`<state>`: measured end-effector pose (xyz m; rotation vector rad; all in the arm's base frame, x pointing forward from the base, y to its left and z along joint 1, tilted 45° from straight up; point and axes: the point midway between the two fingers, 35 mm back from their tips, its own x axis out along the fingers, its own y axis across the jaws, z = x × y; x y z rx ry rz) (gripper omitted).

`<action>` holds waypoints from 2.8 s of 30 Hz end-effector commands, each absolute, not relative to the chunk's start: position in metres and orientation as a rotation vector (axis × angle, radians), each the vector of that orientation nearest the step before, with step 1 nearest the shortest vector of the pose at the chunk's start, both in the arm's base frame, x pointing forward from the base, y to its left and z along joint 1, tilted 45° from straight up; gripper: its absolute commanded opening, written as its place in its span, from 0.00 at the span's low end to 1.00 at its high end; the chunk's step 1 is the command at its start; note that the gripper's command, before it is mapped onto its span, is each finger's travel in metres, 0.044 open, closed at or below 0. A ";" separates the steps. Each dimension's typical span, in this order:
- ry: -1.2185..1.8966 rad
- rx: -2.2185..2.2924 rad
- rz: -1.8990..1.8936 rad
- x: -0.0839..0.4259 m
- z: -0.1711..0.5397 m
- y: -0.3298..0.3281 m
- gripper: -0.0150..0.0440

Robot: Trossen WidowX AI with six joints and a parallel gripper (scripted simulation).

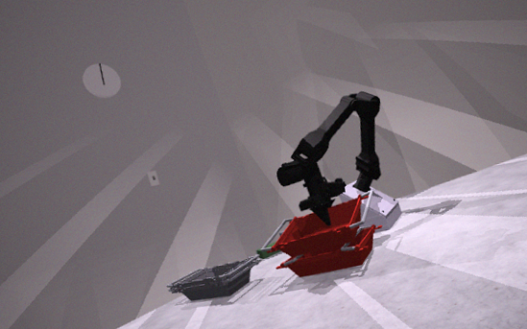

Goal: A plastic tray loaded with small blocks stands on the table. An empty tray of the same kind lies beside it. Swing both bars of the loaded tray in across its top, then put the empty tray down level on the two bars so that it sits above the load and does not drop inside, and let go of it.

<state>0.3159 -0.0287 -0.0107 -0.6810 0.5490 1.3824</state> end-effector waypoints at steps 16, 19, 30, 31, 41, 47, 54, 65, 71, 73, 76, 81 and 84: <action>0.564 -0.669 1.406 0.311 -0.014 -0.023 0.25; 0.564 -0.669 1.406 0.311 -0.014 -0.023 0.25; 0.564 -0.669 1.406 0.311 -0.014 -0.023 0.25; 0.564 -0.669 1.406 0.311 -0.014 -0.023 0.25; 0.555 -0.675 1.393 0.313 -0.015 -0.024 0.25; 0.564 -0.668 1.406 0.308 -0.020 -0.018 0.25; 0.564 -0.668 1.406 0.308 -0.020 -0.018 0.25; 0.564 -0.668 1.406 0.308 -0.020 -0.018 0.25; 0.564 -0.668 1.406 0.308 -0.020 -0.018 0.25; 0.564 -0.668 1.406 0.308 -0.020 -0.018 0.25; 0.564 -0.668 1.406 0.308 -0.020 -0.018 0.25; 0.564 -0.668 1.406 0.308 -0.020 -0.018 0.25; 0.564 -0.668 1.406 0.308 -0.020 -0.018 0.25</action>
